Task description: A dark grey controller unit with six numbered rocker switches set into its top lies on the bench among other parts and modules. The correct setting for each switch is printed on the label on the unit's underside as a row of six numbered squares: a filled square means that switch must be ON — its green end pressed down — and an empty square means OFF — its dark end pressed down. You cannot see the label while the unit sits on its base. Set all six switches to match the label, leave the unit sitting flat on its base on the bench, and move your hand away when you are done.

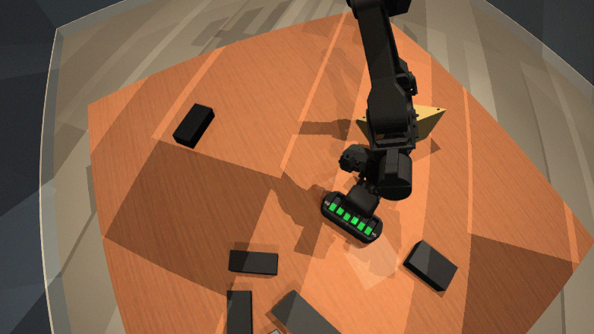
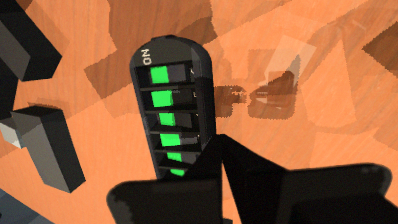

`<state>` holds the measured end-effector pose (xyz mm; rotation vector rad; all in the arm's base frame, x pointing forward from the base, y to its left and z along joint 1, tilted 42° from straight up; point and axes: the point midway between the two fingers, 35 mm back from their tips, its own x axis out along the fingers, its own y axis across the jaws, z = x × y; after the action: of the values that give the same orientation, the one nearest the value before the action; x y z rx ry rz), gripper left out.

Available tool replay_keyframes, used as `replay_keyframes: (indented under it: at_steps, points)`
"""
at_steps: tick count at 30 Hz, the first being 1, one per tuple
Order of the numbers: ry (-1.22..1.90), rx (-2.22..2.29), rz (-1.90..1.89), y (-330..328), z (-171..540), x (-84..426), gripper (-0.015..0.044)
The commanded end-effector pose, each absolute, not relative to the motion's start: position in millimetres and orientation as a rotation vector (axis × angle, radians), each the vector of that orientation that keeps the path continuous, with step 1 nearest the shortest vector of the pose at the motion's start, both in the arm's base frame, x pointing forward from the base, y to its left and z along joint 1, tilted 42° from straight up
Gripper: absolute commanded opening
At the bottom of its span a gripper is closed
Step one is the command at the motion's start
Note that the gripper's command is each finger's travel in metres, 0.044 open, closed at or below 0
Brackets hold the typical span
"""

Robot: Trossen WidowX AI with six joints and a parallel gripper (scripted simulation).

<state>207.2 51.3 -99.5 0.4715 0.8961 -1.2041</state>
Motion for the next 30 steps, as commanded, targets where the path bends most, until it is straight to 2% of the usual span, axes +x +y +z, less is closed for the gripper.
replay_keyframes:
  at_steps: [1, 21, 30]
  points:
    - [0.901, 0.46, -1.208, 45, -105, 204, 0.0]
    - [0.899, 0.459, -1.208, 23, -130, 200, 0.0]
    - [0.9, 0.46, -1.208, 52, -97, 204, 0.0]
